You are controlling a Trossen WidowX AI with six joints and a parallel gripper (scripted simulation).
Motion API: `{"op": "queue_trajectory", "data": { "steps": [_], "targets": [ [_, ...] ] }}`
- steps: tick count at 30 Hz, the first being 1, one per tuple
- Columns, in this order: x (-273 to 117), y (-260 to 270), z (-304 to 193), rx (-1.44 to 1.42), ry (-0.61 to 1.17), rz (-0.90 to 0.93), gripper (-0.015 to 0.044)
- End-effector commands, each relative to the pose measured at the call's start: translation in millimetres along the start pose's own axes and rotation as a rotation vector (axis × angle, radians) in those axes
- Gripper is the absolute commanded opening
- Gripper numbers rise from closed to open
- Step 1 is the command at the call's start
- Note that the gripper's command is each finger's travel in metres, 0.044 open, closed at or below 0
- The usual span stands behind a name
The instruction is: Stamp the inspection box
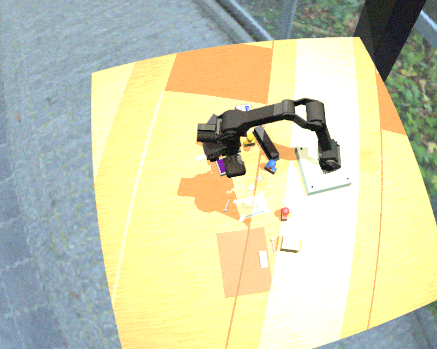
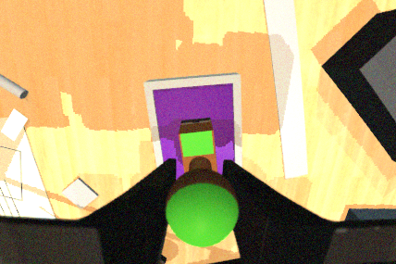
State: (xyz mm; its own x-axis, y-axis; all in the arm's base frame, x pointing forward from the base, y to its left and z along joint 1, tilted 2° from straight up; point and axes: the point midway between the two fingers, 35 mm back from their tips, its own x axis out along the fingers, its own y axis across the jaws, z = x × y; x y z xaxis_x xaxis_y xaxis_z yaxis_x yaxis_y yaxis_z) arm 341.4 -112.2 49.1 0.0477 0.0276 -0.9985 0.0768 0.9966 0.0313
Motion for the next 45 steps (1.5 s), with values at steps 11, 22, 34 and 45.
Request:
{"op": "queue_trajectory", "data": {
  "steps": [11, 22, 34, 45],
  "targets": [
    [5.3, 0.7, -0.6, 0.000, 0.002, 0.004, 0.0000],
    [7.3, 0.7, -0.6, 0.000, 0.002, 0.004, 0.0000],
    [9.3, 0.7, -0.6, 0.000, 0.002, 0.004, 0.0000],
    [9.3, 0.7, -0.6, 0.000, 0.002, 0.004, 0.0000]
  ]
}}
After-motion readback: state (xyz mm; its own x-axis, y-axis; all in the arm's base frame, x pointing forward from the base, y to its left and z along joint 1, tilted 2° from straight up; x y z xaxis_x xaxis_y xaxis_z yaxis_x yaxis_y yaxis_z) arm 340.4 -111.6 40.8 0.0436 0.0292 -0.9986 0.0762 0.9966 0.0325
